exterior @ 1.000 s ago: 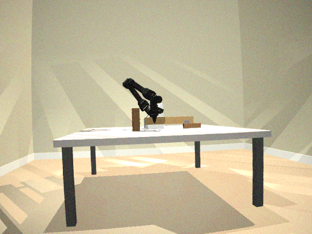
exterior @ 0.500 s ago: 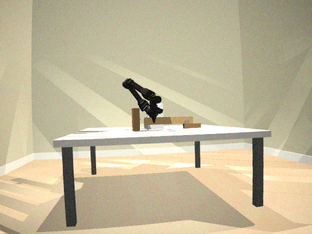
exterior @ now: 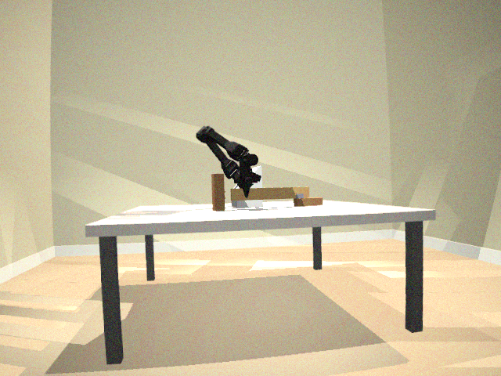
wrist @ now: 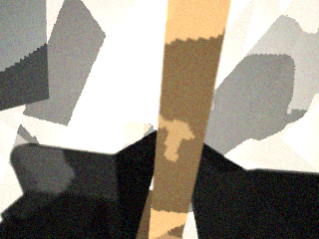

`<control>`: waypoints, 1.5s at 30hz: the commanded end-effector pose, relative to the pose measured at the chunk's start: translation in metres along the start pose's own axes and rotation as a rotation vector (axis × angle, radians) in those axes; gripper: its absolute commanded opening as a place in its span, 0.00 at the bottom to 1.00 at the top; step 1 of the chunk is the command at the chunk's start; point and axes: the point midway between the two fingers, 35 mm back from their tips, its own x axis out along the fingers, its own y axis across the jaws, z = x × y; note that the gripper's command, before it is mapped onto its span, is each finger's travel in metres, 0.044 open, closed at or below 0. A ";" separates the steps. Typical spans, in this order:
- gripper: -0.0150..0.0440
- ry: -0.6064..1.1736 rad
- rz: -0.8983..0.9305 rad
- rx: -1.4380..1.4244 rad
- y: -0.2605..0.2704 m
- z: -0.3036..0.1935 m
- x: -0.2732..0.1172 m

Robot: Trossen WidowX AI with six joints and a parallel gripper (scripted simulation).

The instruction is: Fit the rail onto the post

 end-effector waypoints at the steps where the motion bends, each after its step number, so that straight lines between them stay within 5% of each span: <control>1: 0.25 0.002 -0.007 0.001 -0.001 -0.004 -0.003; 45: 0.25 0.002 -0.007 0.002 -0.001 -0.018 -0.003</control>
